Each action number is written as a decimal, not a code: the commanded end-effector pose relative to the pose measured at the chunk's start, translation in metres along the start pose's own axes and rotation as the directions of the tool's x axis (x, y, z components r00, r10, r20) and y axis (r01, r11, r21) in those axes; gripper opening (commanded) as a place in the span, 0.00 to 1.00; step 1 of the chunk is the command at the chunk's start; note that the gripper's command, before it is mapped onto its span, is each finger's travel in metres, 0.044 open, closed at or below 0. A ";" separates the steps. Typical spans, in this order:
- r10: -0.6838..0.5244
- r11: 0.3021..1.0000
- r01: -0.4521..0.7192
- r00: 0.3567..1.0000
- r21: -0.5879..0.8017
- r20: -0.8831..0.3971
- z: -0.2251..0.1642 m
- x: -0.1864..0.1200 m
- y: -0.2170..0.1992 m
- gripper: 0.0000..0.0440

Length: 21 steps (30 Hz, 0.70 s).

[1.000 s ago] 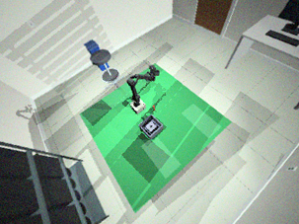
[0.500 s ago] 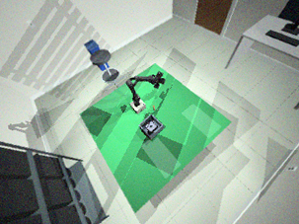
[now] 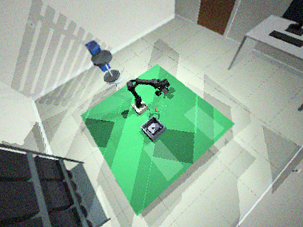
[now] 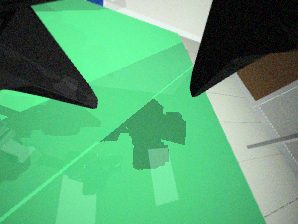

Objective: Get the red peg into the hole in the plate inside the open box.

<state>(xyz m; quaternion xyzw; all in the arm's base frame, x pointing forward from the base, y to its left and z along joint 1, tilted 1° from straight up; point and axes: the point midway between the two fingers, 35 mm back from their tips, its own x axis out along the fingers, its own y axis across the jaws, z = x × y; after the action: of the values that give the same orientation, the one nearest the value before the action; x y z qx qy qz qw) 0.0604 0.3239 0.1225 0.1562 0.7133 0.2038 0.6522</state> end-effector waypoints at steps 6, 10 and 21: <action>-0.181 0.953 0.154 0.980 0.261 0.083 0.046 -0.032 -0.045 1.00; -0.263 0.903 0.215 0.961 0.372 0.082 0.057 -0.044 -0.067 1.00; -0.460 0.701 0.363 0.888 0.614 0.001 0.071 -0.063 -0.130 1.00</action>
<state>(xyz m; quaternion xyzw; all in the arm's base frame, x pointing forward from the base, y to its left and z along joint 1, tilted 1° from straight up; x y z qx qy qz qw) 0.1390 0.2053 0.1139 0.2055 0.7076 -0.1432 0.6607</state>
